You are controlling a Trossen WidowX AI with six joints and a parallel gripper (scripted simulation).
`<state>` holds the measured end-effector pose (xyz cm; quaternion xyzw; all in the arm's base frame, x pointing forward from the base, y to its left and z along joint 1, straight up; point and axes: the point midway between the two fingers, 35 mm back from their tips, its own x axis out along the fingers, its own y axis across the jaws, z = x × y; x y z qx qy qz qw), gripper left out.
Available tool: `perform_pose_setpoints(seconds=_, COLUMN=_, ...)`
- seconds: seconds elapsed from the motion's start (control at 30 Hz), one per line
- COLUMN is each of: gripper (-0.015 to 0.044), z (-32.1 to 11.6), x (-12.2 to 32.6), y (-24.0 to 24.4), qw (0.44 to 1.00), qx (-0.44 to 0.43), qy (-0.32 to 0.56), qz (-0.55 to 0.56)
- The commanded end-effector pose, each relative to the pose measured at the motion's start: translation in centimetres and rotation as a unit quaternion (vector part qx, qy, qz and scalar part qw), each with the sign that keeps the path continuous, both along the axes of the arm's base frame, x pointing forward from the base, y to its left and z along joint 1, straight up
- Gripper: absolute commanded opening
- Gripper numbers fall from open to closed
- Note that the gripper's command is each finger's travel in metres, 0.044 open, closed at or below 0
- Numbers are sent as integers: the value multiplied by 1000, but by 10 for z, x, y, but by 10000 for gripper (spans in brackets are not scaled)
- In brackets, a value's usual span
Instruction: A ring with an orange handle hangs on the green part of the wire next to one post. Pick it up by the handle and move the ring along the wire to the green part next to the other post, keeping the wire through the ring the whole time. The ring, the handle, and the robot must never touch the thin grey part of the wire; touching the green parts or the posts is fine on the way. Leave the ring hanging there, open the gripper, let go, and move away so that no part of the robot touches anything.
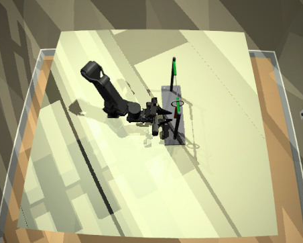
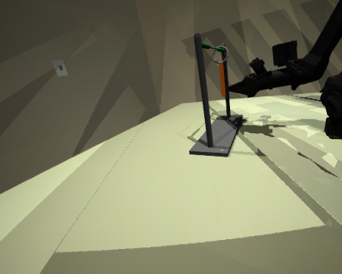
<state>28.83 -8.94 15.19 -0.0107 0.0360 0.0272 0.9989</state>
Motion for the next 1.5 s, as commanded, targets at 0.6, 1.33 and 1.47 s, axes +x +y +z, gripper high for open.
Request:
perform_pose_setpoints(seconds=0.6, gripper=160, z=-5, x=35, y=4, qw=1000, qx=5, qy=0, qz=-1)
perform_pose_setpoints(seconds=1.33, gripper=160, z=-7, x=45, y=7, qw=1000, qx=5, qy=-1, qz=-1)
perform_pose_setpoints(seconds=1.47, gripper=160, z=-7, x=45, y=7, qw=1000, qx=5, qy=-1, qz=-1)
